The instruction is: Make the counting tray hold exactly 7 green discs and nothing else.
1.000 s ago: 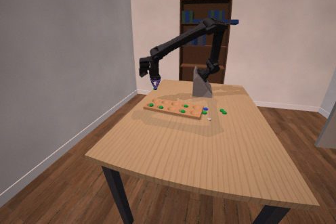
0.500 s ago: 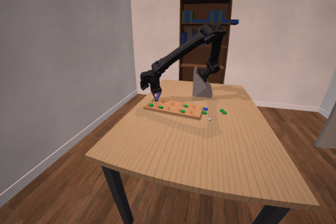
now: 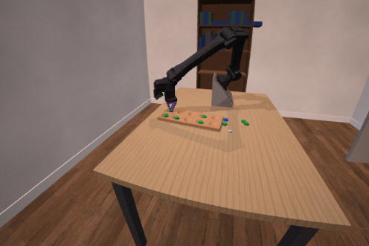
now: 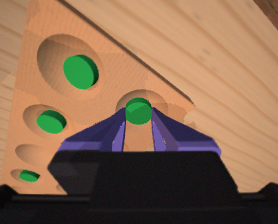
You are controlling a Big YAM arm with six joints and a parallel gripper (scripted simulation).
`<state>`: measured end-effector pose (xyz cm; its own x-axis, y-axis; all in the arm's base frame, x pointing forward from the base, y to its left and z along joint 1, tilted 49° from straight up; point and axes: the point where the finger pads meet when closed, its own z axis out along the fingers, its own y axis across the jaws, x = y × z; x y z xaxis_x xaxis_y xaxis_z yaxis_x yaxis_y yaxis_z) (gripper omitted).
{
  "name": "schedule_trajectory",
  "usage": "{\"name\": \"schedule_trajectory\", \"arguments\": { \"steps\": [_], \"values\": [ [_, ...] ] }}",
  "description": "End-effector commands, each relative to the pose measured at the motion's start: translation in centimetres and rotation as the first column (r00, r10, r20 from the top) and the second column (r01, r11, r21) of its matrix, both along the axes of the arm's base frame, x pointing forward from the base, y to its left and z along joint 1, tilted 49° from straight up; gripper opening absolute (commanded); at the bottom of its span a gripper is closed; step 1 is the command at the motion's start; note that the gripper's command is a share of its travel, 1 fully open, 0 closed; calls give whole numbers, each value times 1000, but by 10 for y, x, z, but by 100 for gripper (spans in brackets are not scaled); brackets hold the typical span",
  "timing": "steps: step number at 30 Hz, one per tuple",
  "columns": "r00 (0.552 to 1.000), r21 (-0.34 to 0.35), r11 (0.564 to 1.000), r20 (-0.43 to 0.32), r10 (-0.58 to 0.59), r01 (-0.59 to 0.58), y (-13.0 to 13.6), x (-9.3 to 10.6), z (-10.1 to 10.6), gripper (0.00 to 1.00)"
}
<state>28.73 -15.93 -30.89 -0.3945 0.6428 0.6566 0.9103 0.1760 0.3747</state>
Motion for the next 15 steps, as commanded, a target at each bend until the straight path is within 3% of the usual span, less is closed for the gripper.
{"name": "schedule_trajectory", "arguments": {
  "steps": [1,15],
  "values": [
    [1000,-2,1000,-7,-23,23,-3,-2,-7,0],
    [1000,2,1000,-9,-18,18,-1,-2,-7,0]
  ]
}}
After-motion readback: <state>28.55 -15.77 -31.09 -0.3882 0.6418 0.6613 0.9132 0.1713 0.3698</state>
